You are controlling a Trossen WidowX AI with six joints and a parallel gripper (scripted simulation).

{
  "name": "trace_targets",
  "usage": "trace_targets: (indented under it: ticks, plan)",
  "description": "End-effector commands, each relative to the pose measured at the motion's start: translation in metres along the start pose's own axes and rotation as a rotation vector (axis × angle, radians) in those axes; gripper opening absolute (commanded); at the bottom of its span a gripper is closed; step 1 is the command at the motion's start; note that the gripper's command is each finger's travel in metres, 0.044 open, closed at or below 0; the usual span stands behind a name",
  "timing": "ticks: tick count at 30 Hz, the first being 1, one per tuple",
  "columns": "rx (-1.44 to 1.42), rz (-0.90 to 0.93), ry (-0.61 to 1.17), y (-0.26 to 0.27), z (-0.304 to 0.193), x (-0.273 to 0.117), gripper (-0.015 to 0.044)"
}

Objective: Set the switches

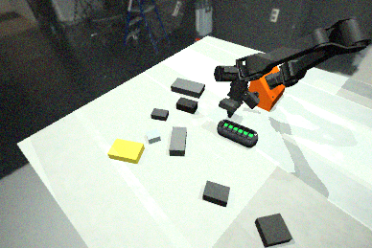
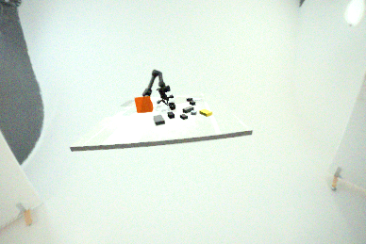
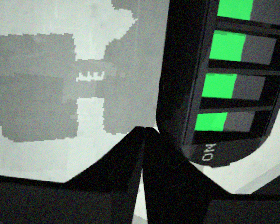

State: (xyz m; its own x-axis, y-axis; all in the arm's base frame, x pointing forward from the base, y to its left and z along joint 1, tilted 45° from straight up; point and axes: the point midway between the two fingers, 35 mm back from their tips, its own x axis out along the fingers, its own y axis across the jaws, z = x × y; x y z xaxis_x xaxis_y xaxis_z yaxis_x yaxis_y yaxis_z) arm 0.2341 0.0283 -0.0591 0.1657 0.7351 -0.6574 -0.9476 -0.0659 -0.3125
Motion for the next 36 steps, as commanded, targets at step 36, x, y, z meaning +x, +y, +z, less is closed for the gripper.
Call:
trace_targets:
  ticks: [36]
  plan:
    - [0.008, -0.001, -0.011, 0.009, 0.004, 0.037, 0.0]
